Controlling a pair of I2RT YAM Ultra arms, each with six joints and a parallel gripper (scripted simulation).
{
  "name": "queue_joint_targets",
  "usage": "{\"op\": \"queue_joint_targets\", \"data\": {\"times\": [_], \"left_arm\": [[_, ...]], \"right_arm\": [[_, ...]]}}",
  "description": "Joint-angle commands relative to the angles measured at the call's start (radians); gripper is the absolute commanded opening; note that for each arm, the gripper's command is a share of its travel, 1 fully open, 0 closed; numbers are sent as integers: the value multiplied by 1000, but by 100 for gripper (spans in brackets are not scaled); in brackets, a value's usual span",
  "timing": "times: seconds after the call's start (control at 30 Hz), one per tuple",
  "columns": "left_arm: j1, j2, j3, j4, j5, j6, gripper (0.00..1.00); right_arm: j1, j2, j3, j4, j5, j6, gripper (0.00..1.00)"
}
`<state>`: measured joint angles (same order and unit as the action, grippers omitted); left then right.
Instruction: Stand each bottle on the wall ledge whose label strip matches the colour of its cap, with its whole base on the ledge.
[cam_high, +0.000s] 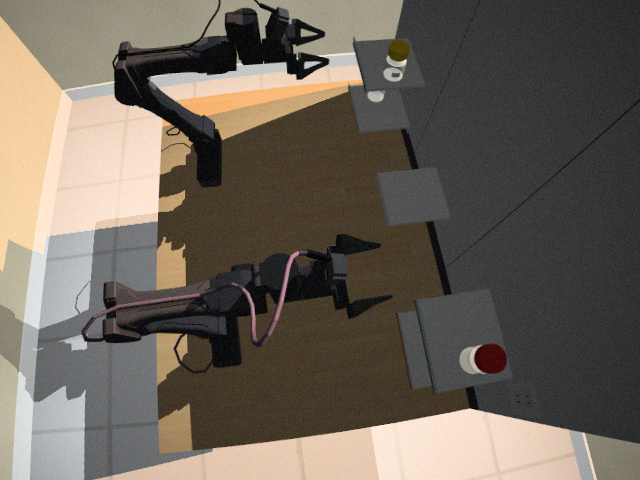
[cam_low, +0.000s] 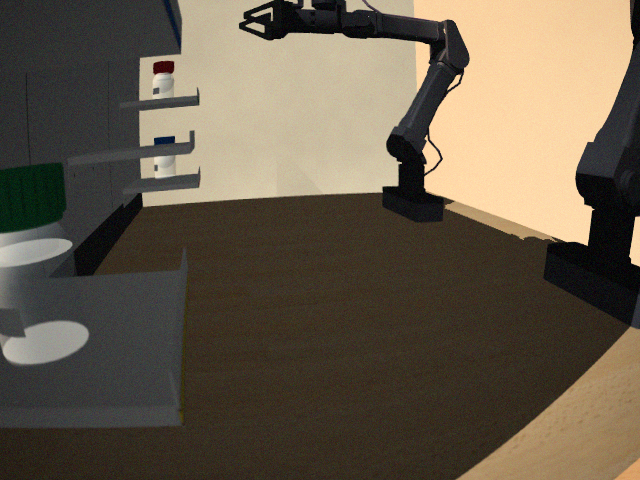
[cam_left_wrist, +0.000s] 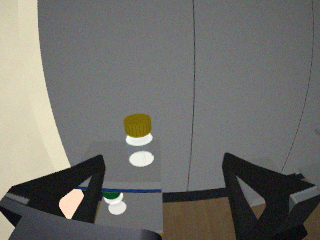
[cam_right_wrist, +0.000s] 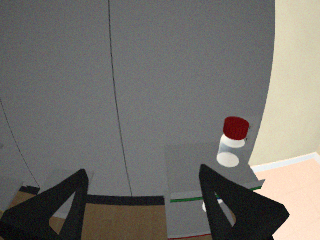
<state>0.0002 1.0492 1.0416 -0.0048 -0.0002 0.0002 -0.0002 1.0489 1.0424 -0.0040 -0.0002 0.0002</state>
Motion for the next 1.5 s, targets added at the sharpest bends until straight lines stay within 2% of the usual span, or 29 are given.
{"op": "queue_joint_targets", "data": {"times": [0.0, 0.57, 0.73, 1.03, 1.1, 1.23, 1.47], "left_arm": [[0, -9, 11, 0, 0, 0, 100], [0, -2, 5, 5, 0, 0, 100], [19, 11, 36, -115, 37, -21, 100], [123, 97, 234, -375, 111, -27, 100], [123, 97, 234, -375, 111, -27, 100], [151, 134, 305, -427, 125, -23, 100], [155, 140, 326, -420, 127, -21, 100]], "right_arm": [[0, -12, 20, 14, 0, -1, 100], [0, -2, 5, 4, 0, 0, 100], [-33, -11, 20, -66, -79, -9, 100], [-357, 28, 116, -260, -344, -63, 100], [-357, 28, 116, -260, -344, -63, 100], [-492, 75, 185, -329, -433, -102, 100], [-593, 131, 259, -383, -483, -137, 100]]}}
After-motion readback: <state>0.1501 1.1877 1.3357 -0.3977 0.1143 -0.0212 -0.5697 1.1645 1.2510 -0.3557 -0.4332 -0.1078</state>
